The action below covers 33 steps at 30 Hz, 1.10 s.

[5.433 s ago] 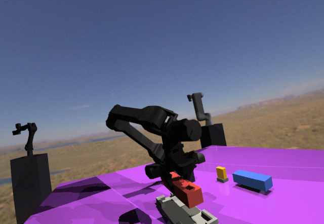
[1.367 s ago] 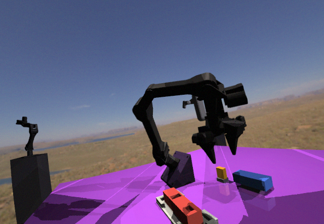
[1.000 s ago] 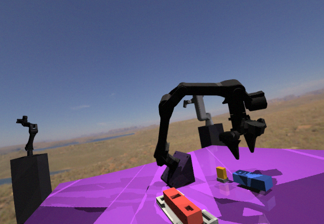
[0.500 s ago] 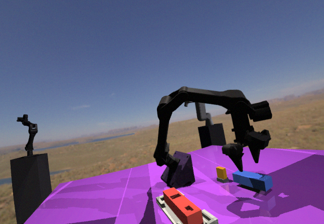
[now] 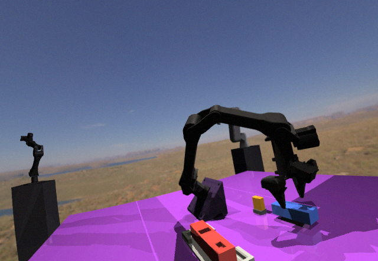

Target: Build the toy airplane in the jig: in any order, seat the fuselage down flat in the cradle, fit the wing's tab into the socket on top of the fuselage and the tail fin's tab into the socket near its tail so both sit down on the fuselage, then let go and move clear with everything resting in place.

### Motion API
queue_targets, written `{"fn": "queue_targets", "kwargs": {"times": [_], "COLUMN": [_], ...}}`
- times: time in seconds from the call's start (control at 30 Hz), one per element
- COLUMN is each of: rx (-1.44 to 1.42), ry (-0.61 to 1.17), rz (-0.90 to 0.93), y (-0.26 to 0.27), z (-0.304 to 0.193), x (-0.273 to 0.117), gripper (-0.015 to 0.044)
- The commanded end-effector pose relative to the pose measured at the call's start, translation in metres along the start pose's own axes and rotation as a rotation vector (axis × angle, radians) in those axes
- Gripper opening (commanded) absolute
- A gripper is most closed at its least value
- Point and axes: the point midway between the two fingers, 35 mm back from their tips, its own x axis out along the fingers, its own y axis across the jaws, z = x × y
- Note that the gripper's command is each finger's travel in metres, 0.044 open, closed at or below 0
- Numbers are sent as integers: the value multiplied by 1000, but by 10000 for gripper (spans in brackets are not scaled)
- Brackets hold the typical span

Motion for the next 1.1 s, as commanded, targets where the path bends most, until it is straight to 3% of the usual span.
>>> {"fn": "queue_targets", "kwargs": {"times": [0.0,0.6,0.9,1.07], "rx": [-12,-12,-12,-12], "ry": [6,6,6,6], "rz": [-12,-13,-13,-13], "y": [-1,-2,-2,-2], "z": [-3,-4,-4,-4], "x": [9,35,35,35], "gripper": [440,440,204,170]}}
